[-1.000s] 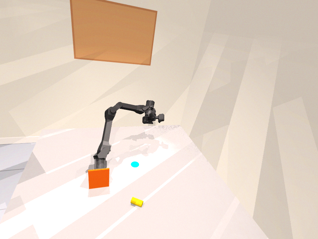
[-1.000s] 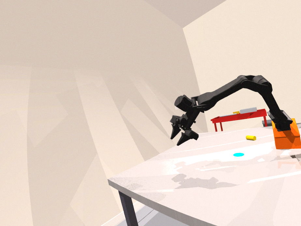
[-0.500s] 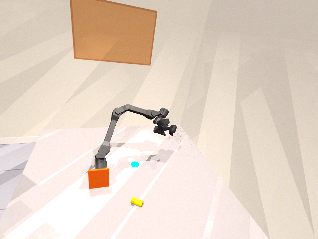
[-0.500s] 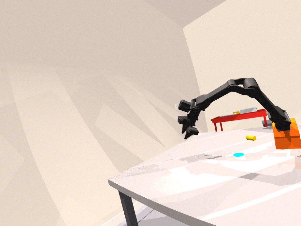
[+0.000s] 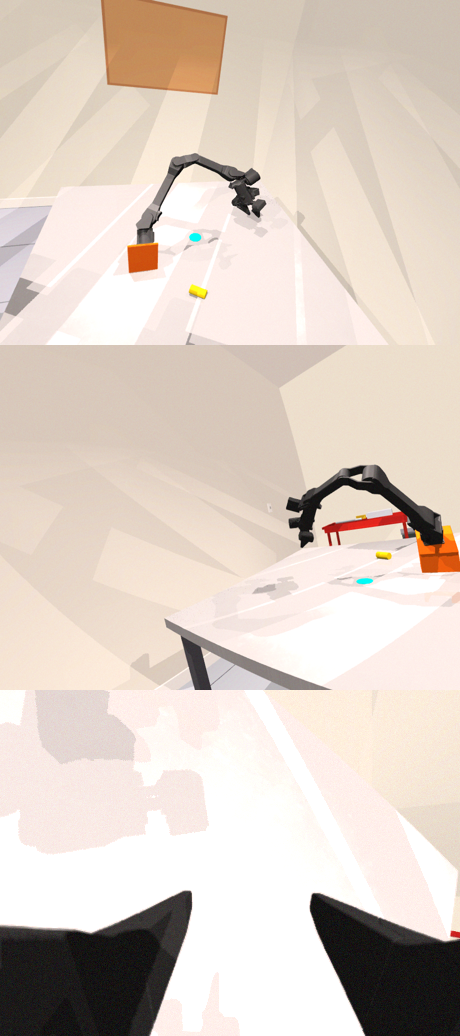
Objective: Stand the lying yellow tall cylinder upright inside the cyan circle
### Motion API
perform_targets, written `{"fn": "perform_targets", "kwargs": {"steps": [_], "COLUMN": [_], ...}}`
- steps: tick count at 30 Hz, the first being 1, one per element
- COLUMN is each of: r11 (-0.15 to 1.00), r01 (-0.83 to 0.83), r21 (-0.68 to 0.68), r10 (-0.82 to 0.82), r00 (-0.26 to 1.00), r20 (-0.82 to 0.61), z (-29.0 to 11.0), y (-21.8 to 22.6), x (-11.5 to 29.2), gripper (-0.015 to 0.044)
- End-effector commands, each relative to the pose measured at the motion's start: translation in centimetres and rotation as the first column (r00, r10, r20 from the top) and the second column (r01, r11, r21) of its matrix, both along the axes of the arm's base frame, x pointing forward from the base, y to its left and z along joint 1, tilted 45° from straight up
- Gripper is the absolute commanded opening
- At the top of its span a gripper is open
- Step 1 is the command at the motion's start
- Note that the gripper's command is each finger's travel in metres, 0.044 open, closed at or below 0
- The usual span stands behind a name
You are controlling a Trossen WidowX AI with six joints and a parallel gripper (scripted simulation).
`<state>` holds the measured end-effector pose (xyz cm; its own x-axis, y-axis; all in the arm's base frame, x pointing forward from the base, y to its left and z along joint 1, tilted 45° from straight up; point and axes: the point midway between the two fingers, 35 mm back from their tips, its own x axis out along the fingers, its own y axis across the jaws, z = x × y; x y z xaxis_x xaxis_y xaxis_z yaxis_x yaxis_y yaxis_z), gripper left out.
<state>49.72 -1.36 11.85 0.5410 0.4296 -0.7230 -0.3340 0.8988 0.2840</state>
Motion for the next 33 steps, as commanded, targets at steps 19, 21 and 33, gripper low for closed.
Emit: {"fn": "perform_targets", "kwargs": {"steps": [19, 21, 33], "r11": [0.958, 0.95, 0.885], "r01": [0.283, 0.308, 0.455], "r21": [0.041, 0.048, 0.102], "r10": [-0.229, -0.239, -0.247], "r00": [0.845, 0.819, 0.644], "r20": [-0.483, -0.522, -0.724], "z": [-13.9, -14.9, -19.4], "y": [-12.9, -13.7, -16.5], "x": [-10.8, -12.1, -20.3], "gripper": [0.0309, 0.0309, 0.0309]}}
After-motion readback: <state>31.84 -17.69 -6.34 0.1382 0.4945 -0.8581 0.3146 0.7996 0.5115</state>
